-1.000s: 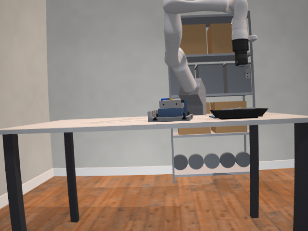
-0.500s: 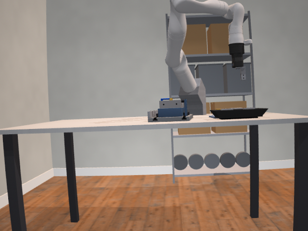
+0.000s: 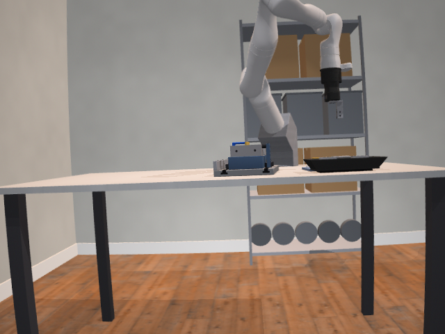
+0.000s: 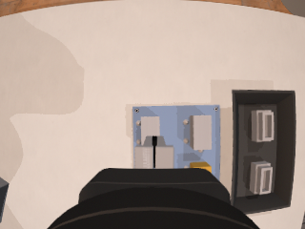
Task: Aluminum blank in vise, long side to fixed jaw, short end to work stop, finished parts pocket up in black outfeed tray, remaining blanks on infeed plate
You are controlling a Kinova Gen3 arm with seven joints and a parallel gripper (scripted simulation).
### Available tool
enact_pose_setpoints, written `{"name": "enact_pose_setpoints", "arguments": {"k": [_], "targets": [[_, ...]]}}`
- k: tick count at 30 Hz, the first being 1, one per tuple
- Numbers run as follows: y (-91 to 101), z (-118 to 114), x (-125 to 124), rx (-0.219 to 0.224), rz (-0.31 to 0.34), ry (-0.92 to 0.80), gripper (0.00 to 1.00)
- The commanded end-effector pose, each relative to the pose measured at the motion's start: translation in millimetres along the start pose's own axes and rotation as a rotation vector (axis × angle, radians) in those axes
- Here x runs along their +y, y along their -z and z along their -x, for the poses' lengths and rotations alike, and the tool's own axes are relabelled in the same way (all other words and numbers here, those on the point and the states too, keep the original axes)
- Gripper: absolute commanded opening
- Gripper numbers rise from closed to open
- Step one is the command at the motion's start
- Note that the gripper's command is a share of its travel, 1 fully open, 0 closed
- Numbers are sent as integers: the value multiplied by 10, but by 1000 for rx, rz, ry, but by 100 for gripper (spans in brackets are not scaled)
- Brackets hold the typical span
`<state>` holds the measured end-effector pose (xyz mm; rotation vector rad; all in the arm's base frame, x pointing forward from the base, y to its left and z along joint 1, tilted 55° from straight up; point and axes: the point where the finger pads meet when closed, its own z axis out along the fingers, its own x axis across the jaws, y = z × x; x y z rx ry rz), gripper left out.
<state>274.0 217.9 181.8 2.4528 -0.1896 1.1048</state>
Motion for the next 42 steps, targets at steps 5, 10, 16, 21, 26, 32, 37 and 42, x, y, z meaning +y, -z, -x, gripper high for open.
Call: {"name": "enact_pose_setpoints", "arguments": {"k": [5,10,16,21,26,32,37,42], "targets": [[3,86,14,8,-2,19,0],[3,86,14,8,-2,19,100],[3,86,14,8,-2,19,100],[3,86,14,8,-2,19,100],[3,86,14,8,-2,19,100],[3,86,14,8,-2,19,100],[3,86,14,8,-2,19,100],[1,86,14,8,-2,19,100]]}}
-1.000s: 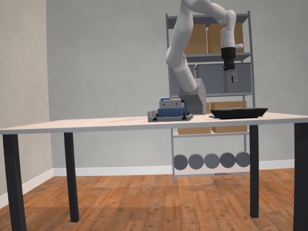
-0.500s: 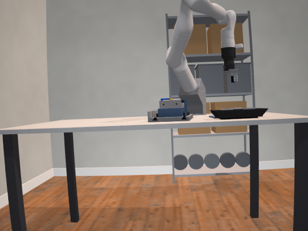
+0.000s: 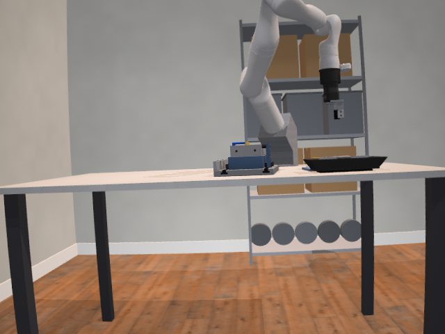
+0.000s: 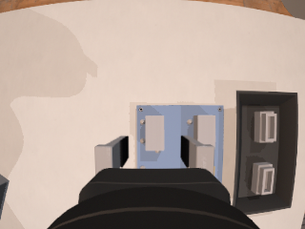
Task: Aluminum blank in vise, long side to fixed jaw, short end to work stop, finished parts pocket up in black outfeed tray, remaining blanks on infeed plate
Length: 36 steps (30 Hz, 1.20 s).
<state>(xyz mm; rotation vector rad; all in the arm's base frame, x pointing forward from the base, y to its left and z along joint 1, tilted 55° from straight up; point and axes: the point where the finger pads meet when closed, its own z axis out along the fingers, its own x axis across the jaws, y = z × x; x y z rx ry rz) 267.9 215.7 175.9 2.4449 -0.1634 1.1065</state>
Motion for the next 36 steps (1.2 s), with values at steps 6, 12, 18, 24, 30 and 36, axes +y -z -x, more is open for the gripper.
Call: {"name": "enact_pose_setpoints", "arguments": {"k": [6,12,18,24,30,36], "targets": [[-16,0,-4,0,-1,0,100],[-112,0,-4,0,-2,0,100],[-290,1,-4,0,-2,0,100],[-441,1,-5,0,-2,0,100],[-687,1,-5,0,-2,0,100],[-923,1,-6,0,-2,0,100]]}}
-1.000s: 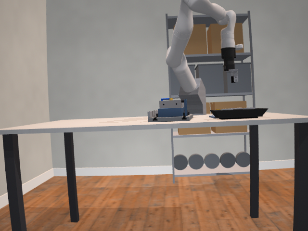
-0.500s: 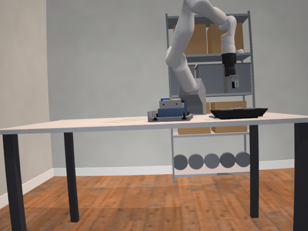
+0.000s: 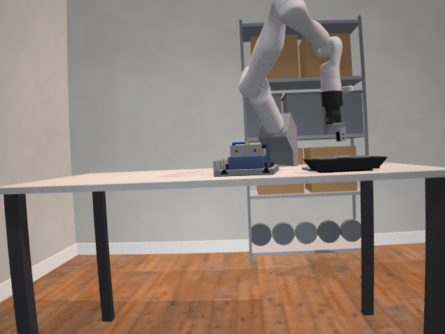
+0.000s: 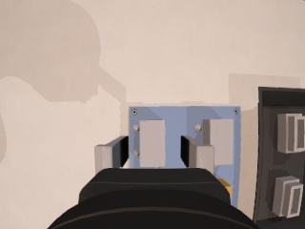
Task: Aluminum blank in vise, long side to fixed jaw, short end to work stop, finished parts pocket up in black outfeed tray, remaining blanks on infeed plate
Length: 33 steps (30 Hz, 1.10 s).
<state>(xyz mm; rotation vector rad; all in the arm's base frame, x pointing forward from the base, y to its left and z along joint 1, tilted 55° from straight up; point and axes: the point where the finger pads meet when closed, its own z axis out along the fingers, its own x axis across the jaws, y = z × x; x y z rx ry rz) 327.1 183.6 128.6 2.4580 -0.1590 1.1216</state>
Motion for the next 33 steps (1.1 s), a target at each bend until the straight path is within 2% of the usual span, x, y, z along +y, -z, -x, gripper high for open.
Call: {"name": "enact_pose_setpoints", "arguments": {"k": [1,3,10,17,33], "targets": [[-137,25,44,-5,16,5,100],[-137,25,44,-5,16,5,100],[-348,27,48,-5,16,5,100],[-472,28,49,-5,16,5,100],[-512,28,50,-5,16,5,100]]}}
